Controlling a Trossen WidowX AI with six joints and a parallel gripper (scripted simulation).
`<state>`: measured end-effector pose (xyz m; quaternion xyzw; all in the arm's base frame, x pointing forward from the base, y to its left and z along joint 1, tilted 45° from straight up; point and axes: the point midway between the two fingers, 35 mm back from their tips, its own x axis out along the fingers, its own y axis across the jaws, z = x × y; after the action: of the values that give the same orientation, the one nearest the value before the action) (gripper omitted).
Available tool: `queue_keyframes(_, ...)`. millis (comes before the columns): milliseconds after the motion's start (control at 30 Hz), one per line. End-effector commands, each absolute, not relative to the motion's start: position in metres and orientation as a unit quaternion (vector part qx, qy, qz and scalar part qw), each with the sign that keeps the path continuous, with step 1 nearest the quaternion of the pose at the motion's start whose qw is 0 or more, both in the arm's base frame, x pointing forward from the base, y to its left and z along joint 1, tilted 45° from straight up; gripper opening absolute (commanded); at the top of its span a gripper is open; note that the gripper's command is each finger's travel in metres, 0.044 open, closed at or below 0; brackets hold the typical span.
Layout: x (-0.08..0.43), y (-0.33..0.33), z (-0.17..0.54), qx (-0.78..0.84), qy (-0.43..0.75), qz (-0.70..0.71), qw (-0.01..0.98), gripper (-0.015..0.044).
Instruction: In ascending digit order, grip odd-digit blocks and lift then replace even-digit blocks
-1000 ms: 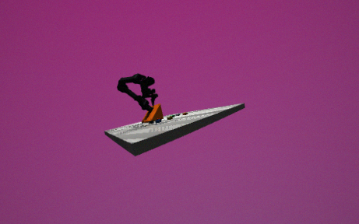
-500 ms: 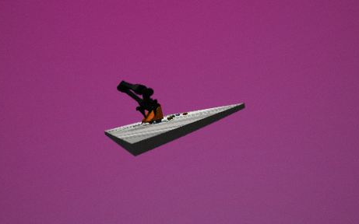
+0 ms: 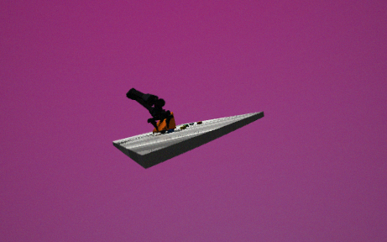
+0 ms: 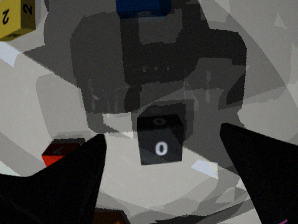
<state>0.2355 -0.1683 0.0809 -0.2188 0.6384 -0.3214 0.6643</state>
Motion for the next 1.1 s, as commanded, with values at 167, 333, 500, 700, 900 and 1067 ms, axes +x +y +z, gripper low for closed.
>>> queue_keyframes(167, 0.2332, -0.1773, 0.0698, -0.22, 0.641, -0.319, 0.663, 0.04)
queue_keyframes(333, 0.2332, -0.1775, 0.0696, -0.22, 0.641, -0.319, 0.662, 0.0295)
queue_keyframes(500, 0.2332, -0.1775, 0.0696, -0.22, 0.641, -0.319, 0.662, 0.0164)
queue_keyframes(700, 0.2332, -0.1775, 0.0696, -0.22, 0.641, -0.319, 0.662, 0.012)
queue_keyframes(900, 0.2332, -0.1775, 0.0696, -0.22, 0.641, -0.319, 0.662, 0.012)
queue_keyframes(1067, 0.2332, -0.1775, 0.0696, -0.22, 0.641, -0.319, 0.662, 0.012)
